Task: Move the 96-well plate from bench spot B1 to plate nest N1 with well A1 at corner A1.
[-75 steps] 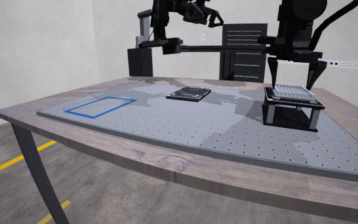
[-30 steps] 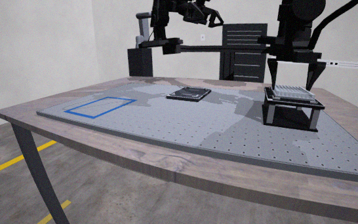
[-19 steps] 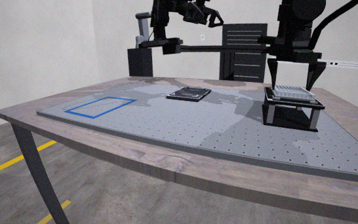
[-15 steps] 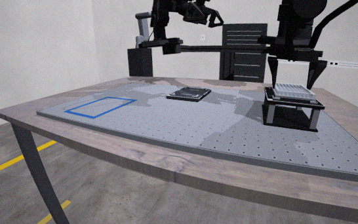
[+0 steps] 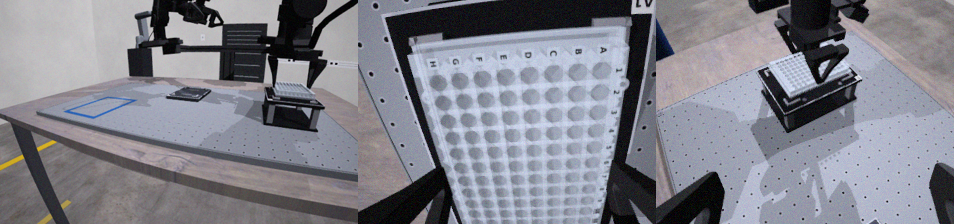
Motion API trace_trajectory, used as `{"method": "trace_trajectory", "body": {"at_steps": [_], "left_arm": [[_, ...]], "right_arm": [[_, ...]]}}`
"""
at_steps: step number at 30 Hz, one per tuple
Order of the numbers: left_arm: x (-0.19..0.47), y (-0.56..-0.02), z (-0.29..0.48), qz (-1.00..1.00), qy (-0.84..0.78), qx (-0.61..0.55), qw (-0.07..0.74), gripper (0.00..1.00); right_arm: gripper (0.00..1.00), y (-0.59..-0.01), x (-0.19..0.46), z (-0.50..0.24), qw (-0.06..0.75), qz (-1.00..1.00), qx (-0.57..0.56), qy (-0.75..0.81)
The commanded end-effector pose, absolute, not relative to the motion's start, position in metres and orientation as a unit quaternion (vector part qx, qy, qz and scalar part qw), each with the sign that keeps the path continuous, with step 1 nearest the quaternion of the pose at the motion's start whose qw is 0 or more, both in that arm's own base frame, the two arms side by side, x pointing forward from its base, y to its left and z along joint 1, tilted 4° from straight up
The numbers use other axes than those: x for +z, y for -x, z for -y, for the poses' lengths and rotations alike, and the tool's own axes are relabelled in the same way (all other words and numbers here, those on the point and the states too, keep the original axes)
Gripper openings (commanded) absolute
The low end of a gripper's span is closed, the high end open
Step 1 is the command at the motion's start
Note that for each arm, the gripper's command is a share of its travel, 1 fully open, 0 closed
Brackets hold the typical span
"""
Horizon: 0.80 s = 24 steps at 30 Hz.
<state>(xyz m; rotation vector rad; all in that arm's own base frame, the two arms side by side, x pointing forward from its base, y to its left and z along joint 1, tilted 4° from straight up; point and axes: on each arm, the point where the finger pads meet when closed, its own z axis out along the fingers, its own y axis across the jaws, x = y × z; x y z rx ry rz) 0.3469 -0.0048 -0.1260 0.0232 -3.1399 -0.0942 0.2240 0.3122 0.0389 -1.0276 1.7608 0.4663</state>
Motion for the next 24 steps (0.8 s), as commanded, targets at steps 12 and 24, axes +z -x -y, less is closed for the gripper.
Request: {"method": "trace_trajectory", "body": {"at_steps": [12,24], "left_arm": [[-0.120,-0.346,0.009,0.999,-0.004,-0.027,-0.019,0.79],[-0.119,-0.347,0.009,0.999,-0.004,-0.027,-0.021,0.79]], "right_arm": [[1.00,-0.225,0.053,-0.316,0.520,-0.717,0.202,0.419],[1.00,-0.225,0.053,-0.316,0.520,-0.717,0.202,0.419]]}}
